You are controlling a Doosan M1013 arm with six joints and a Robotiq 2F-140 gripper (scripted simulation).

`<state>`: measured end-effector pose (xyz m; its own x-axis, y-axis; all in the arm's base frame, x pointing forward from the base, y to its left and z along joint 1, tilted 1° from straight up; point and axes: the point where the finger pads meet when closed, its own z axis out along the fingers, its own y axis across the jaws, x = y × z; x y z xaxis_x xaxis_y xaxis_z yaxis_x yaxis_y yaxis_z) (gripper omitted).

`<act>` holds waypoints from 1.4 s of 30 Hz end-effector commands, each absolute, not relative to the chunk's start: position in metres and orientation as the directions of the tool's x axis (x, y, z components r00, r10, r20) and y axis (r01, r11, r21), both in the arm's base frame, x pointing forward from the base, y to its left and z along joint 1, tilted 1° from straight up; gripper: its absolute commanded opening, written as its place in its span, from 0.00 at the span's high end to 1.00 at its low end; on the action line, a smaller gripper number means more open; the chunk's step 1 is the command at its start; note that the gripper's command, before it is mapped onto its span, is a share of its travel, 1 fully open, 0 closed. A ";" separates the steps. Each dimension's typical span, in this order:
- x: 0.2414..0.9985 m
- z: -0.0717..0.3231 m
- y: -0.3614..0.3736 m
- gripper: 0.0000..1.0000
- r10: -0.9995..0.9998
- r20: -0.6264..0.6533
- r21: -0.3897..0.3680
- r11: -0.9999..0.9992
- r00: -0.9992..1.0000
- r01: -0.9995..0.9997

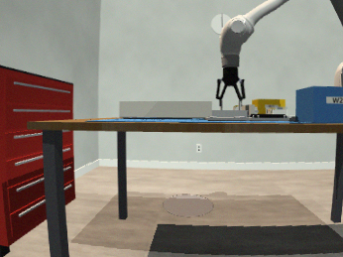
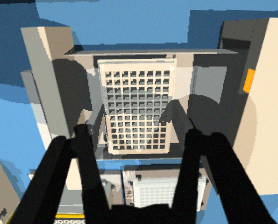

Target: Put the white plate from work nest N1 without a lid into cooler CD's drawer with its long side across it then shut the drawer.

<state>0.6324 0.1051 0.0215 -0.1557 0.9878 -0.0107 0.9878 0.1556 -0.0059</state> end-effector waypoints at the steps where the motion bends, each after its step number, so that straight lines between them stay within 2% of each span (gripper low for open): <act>1: 0.632 0.022 0.105 1.00 0.988 -0.010 -0.006 0.156 -0.156 0.988; 42: 0.632 0.012 0.105 1.00 0.988 -0.010 -0.006 0.156 -0.156 0.988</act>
